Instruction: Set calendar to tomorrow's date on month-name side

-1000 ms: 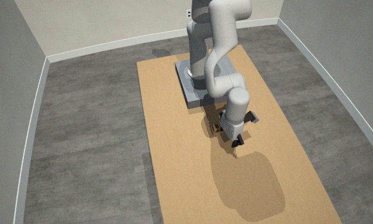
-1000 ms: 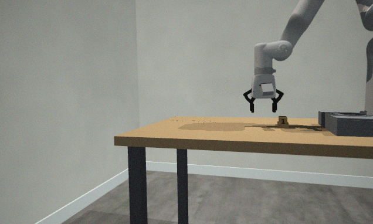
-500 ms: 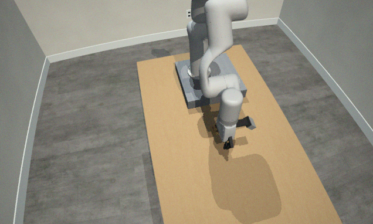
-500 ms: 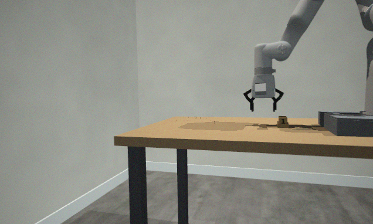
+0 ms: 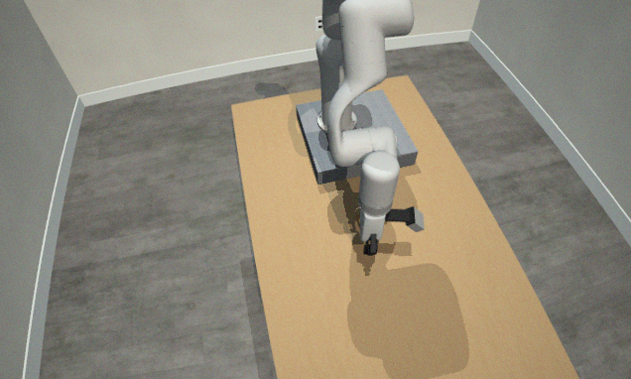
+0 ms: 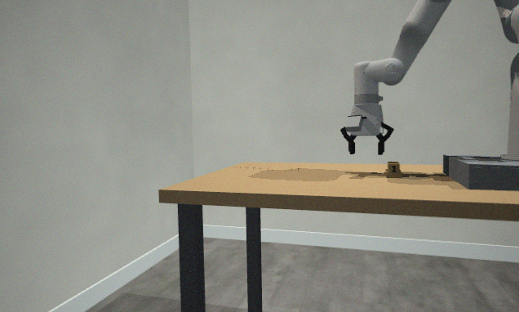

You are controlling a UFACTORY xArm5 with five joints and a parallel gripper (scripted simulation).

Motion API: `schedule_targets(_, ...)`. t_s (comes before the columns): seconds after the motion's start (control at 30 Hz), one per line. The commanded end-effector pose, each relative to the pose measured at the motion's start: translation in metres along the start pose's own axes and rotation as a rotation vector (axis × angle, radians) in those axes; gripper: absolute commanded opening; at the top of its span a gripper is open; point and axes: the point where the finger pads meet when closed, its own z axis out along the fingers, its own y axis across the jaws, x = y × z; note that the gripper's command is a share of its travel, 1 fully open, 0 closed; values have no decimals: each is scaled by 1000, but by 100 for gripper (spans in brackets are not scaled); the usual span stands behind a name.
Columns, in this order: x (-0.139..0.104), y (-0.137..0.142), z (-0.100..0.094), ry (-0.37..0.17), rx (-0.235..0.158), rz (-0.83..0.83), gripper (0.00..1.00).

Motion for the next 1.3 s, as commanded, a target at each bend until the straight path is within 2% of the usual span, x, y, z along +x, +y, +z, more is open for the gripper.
schedule_targets(0.0, -3, 3, -1, 1, -4, 98, 100)
schedule_targets(0.13, -13, 6, -2, 2, -4, 230, 100)
schedule_targets(0.23, -23, 9, -3, 3, -4, 230, 100)
schedule_targets(1.27, -23, 9, -3, 3, -4, 230, 100)
